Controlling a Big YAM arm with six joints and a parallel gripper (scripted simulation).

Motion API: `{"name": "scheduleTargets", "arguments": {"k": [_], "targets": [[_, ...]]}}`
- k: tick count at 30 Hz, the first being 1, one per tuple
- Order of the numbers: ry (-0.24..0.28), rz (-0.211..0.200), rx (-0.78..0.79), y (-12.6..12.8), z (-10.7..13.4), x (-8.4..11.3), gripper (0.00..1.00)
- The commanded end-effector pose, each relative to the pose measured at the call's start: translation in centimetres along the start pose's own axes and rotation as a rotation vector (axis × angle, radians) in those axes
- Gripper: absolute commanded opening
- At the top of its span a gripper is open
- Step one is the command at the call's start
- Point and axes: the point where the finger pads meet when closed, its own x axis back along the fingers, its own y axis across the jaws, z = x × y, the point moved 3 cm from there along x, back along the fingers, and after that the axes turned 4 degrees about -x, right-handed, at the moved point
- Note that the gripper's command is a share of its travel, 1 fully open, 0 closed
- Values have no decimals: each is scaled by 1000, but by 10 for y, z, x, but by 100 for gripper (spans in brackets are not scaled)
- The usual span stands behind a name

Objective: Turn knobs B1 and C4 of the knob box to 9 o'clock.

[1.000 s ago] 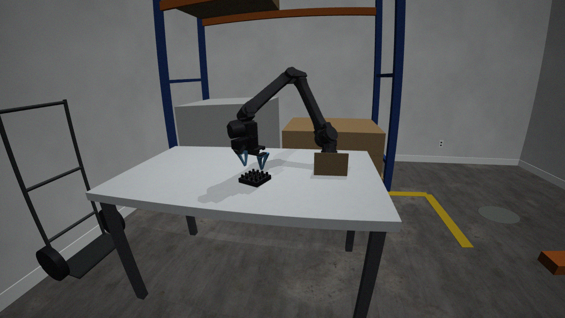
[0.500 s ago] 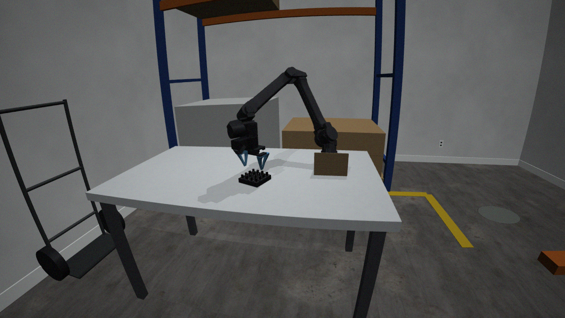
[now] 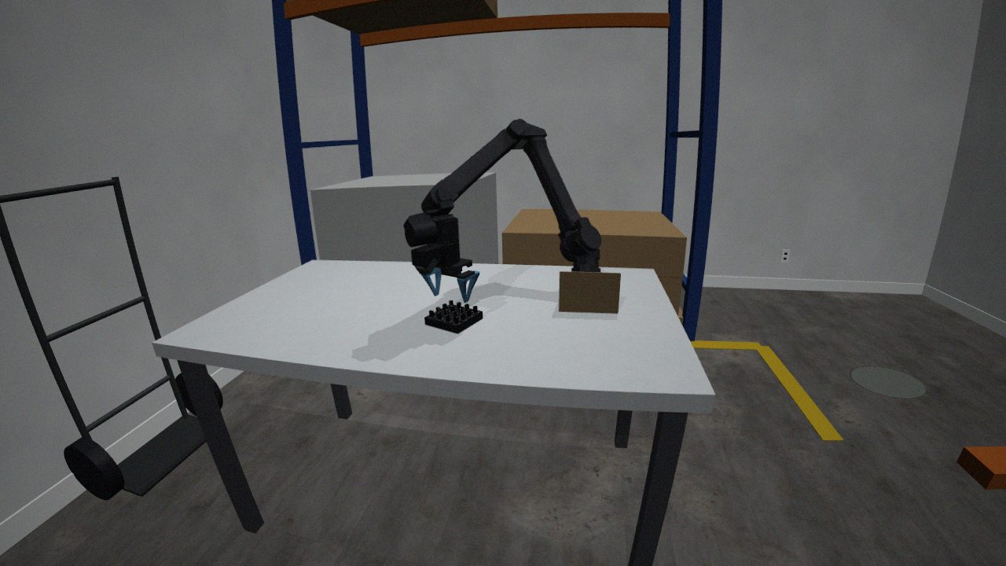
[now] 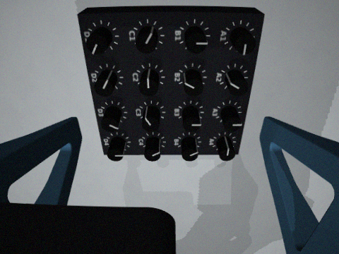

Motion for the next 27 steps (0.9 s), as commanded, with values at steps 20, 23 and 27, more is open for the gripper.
{"name": "scheduleTargets", "arguments": {"k": [20, 23, 27], "targets": [[-17, 1, -10, -9, 7, 6, 100], [-24, 3, -15, -10, 11, 7, 100], [-26, 4, -17, -10, 14, 7, 100]]}}
